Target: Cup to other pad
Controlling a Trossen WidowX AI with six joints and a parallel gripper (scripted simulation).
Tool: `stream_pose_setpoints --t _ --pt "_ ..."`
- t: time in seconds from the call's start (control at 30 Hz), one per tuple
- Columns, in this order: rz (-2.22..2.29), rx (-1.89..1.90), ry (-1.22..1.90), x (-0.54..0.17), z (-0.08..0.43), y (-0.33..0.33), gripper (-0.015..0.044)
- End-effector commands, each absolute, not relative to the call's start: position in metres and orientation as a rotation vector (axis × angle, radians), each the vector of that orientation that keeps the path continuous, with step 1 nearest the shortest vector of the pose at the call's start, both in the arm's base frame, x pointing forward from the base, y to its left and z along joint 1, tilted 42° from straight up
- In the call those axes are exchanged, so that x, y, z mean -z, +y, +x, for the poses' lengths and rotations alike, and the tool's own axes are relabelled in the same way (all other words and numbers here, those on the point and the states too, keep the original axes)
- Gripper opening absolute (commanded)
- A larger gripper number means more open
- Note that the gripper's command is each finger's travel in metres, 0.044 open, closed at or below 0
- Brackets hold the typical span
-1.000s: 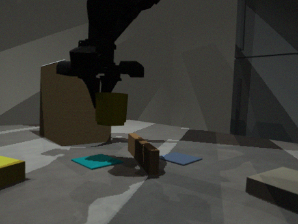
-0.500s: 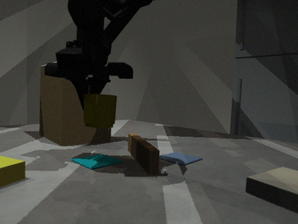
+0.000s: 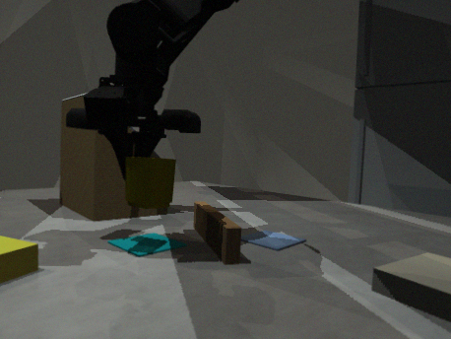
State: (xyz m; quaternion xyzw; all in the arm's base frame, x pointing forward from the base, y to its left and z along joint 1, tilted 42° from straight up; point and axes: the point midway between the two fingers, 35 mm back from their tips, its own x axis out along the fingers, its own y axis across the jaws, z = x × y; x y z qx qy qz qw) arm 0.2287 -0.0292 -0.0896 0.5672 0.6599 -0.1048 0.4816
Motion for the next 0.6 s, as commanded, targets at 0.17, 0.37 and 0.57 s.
stream_pose_setpoints --t 0.17,0.37,0.57 --pt "1.397 0.258 1.622 0.101 0.227 -0.018 0.0000" --pt "1.398 0.258 1.622 0.107 0.228 -0.013 0.0000" --pt "1.398 0.258 1.622 0.113 0.228 -0.008 0.0000"
